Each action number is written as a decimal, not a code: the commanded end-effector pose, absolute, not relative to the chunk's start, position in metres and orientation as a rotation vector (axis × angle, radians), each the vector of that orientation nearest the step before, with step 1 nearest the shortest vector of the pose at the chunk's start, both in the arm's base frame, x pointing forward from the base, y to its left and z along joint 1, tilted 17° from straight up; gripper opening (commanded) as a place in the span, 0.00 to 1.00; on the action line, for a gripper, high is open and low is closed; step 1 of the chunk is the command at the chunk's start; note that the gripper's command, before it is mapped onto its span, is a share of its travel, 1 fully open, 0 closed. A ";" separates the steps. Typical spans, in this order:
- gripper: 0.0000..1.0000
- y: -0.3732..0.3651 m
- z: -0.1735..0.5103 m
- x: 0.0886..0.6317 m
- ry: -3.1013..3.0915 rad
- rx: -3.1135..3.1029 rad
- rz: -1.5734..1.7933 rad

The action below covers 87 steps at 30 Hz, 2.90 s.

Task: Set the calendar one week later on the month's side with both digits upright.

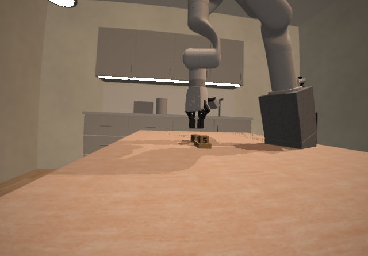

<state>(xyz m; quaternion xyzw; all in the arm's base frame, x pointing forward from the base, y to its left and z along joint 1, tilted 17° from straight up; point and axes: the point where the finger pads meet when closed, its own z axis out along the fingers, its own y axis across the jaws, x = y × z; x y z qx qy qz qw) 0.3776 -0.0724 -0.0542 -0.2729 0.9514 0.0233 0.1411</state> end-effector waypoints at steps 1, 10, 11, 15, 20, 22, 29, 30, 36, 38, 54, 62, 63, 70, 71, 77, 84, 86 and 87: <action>0.49 -0.073 -0.059 0.380 2.737 -0.784 0.056; 0.49 -0.071 -0.070 0.384 2.737 -0.784 0.056; 0.49 -0.071 -0.071 0.384 2.737 -0.784 0.056; 0.49 -0.071 -0.072 0.384 2.737 -0.784 0.056; 0.49 -0.071 -0.073 0.384 2.737 -0.784 0.056; 0.49 -0.071 -0.073 0.384 2.737 -0.784 0.056; 0.49 -0.071 -0.073 0.384 2.737 -0.784 0.056; 0.49 -0.071 -0.073 0.384 2.737 -0.784 0.056; 0.49 -0.071 -0.073 0.384 2.737 -0.784 0.056; 0.49 -0.071 -0.073 0.384 2.737 -0.784 0.056; 0.49 -0.071 -0.073 0.384 2.737 -0.784 0.056; 0.49 -0.071 -0.073 0.385 2.737 -0.784 0.056; 0.49 -0.071 -0.073 0.385 2.737 -0.784 0.056; 0.49 -0.071 -0.073 0.385 2.737 -0.783 0.056; 0.49 -0.071 -0.073 0.385 2.737 -0.783 0.056; 0.49 -0.071 -0.073 0.385 2.737 -0.783 0.056; 0.49 -0.071 -0.073 0.385 2.737 -0.783 0.056; 0.49 -0.071 -0.073 0.385 2.737 -0.783 0.056; 0.49 -0.071 -0.073 0.385 2.737 -0.783 0.056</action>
